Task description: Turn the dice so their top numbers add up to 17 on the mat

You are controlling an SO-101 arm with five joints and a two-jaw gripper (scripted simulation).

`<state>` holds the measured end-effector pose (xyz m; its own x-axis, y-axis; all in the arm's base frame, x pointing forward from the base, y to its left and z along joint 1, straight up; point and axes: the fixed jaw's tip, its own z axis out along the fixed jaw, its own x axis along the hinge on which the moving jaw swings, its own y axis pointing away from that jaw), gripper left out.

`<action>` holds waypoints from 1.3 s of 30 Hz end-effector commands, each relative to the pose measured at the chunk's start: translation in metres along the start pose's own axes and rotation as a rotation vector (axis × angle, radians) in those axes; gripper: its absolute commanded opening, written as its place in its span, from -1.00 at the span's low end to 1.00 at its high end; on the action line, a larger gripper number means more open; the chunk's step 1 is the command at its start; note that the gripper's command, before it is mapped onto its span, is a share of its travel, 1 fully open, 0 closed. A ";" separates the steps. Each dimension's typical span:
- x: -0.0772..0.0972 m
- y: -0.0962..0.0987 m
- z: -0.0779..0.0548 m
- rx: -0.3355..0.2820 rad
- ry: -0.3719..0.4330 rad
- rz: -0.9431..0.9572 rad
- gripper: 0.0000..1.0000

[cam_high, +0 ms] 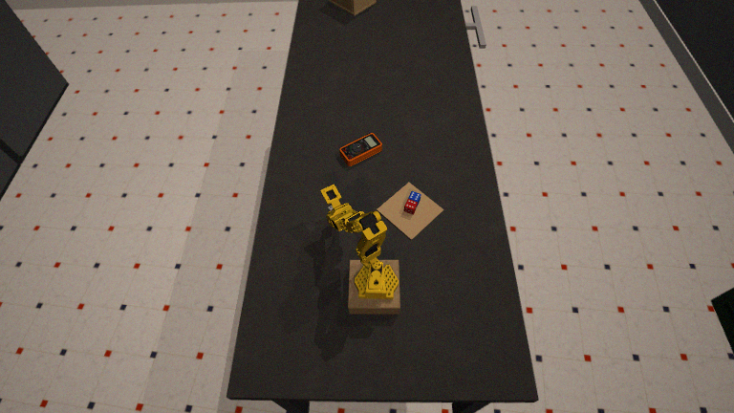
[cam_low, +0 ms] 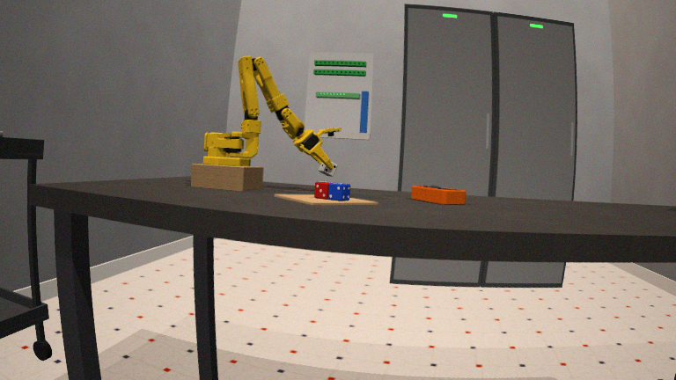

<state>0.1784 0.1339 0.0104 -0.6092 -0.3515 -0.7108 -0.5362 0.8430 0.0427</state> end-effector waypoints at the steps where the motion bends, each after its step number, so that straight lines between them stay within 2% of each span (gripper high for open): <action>1: 0.005 0.002 0.001 -0.008 0.004 -0.015 -1.00; 10: -0.001 0.005 0.008 -0.018 -0.062 -0.026 -1.00; 25: -0.011 0.013 0.021 -0.053 -0.290 -0.059 -1.00; 39: -0.012 0.015 0.021 -0.066 -0.371 -0.069 -1.00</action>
<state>0.1894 0.1563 0.0030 -0.3504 -0.2326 -0.9073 -0.6017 0.7982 0.0277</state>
